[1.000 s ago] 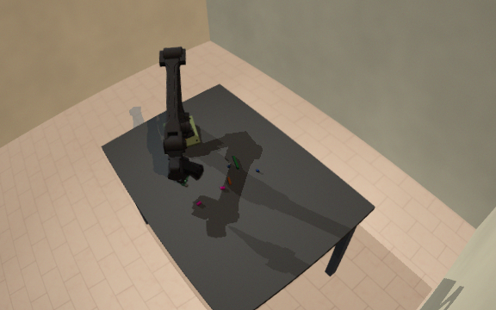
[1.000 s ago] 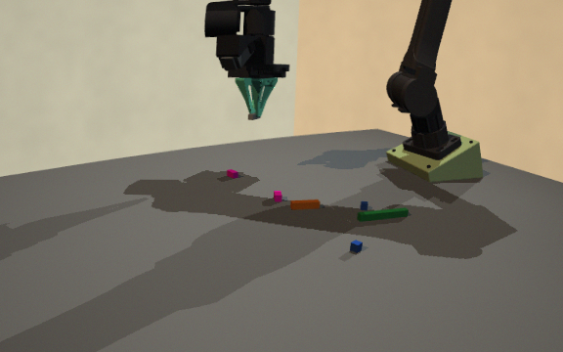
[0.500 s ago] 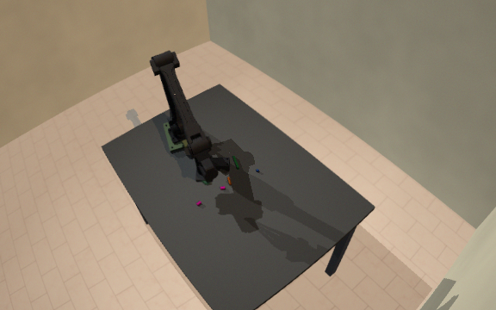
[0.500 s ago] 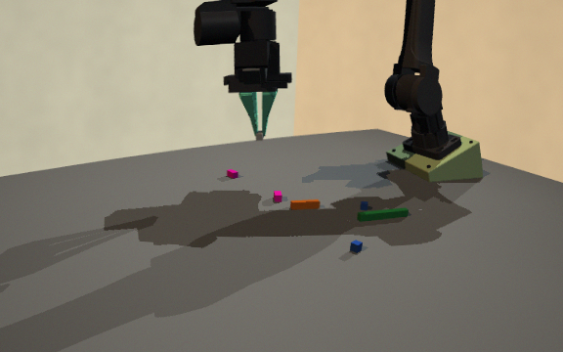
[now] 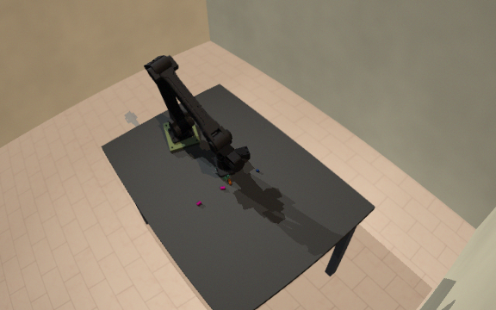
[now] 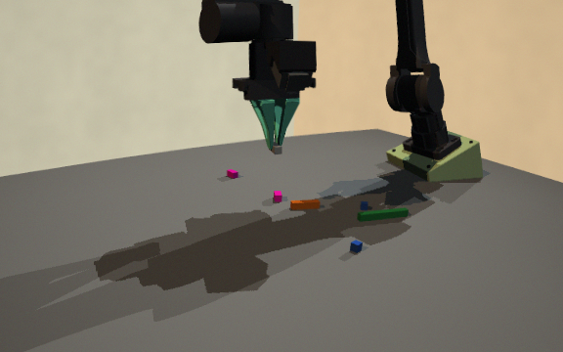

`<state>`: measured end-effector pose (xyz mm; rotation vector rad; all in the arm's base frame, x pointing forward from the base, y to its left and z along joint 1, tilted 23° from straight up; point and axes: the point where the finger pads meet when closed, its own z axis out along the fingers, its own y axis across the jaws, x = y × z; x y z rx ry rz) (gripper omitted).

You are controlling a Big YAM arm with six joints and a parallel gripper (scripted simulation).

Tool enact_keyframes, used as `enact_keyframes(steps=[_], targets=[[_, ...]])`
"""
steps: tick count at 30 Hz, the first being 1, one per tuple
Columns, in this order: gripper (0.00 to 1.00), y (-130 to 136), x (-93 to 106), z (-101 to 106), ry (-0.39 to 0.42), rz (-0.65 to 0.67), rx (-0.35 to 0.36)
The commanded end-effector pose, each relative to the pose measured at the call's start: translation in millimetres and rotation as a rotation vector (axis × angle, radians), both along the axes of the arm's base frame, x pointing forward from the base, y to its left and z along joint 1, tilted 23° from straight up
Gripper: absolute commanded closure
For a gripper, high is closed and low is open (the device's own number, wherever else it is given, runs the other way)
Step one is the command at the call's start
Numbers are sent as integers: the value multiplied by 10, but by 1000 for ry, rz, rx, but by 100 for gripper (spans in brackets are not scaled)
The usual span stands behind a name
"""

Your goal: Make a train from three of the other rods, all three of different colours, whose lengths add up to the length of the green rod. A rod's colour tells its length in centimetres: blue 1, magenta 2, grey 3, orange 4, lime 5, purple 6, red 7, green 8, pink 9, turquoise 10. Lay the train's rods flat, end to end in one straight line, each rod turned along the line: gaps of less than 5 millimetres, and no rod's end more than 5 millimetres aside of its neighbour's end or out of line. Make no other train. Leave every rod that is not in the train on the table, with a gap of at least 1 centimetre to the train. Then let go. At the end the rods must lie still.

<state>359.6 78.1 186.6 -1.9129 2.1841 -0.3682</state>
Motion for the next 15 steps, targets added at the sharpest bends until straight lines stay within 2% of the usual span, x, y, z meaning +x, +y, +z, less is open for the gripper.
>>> enact_keyframes(steps=[1, 2, 3, 6, 7, 8, 9, 11, 12, 13, 15], targets=[[96, 142, 161, 291, -54, 54, 0], [96, 142, 161, 291, -54, 54, 0], [96, 334, 142, 284, -51, 117, -24], [96, 331, 134, 373, -78, 117, -16], [96, 523, 125, 281, -54, 178, -45], [96, 524, 129, 283, -56, 178, -45], [96, 701, 98, 278, -57, 235, -66], [96, 702, 100, 279, -57, 235, -66], [96, 865, 60, 273, -58, 288, -86], [96, 865, 60, 273, -58, 288, -86], [96, 1145, -22, 264, -61, 379, -120]])
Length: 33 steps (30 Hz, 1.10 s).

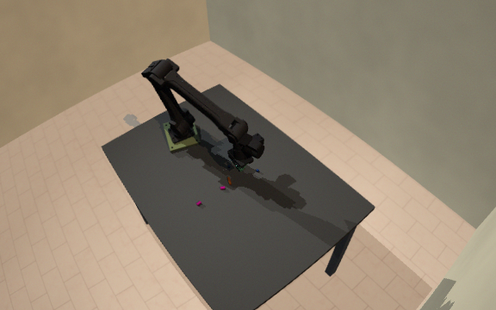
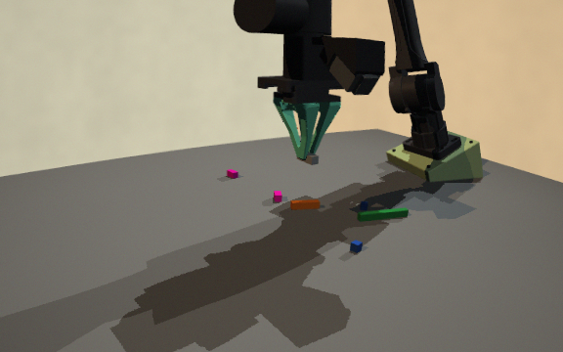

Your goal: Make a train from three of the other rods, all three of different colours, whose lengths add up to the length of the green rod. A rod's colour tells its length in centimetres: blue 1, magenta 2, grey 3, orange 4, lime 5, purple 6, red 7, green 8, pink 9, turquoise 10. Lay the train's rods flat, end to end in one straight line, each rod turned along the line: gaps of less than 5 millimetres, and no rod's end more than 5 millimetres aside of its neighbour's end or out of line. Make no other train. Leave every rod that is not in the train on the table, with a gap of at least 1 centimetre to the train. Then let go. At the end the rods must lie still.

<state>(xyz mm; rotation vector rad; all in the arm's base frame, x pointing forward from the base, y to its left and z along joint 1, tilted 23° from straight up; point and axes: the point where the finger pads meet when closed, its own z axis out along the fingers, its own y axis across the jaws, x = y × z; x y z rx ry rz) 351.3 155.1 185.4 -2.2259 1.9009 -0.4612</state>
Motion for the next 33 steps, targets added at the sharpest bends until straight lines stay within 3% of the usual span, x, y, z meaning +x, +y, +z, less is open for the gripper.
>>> enact_keyframes(steps=[1, 9, 13, 26, 31, 33], targets=[[96, 381, 69, 280, -49, 112, 3], [96, 805, -88, 271, -62, 249, -46], [96, 718, -57, 390, -87, 229, -32], [96, 755, -44, 312, -75, 234, -38], [96, 764, 20, 217, -75, 230, -37], [96, 656, -89, -67, -30, 233, -65]])
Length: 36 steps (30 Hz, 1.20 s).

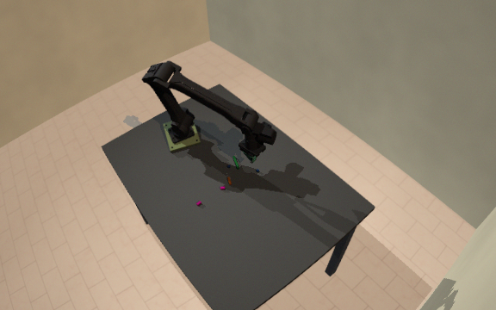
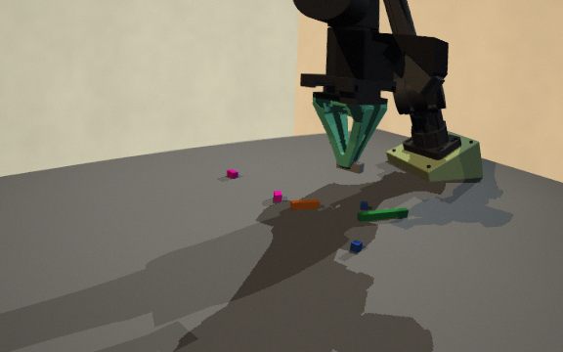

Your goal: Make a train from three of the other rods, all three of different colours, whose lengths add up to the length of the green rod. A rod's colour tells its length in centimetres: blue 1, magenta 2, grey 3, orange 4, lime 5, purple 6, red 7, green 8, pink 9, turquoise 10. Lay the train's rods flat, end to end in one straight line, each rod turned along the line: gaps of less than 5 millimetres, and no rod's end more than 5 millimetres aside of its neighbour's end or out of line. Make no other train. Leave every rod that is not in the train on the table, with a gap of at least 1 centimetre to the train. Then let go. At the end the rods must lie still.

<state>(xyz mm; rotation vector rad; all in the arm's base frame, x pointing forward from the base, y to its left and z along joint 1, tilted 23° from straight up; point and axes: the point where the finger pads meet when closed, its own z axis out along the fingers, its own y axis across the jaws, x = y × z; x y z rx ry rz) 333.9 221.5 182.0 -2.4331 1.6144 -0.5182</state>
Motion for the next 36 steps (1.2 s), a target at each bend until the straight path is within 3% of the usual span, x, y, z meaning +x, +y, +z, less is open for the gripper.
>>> enact_keyframes(steps=[1, 5, 20, 22, 23, 25, 27, 36], targets=[[96, -8, 97, -62, -6, 3, 5], [96, -11, 123, -130, -6, 4, 6], [96, -45, 345, -681, -5, 4, 5], [96, -45, 345, -681, -5, 4, 5], [96, -38, 353, -555, -34, 5, 25], [96, -45, 368, -583, -33, 3, 25], [96, -49, 368, -736, -6, 4, 5], [96, -55, 358, -670, -15, 4, 11]])
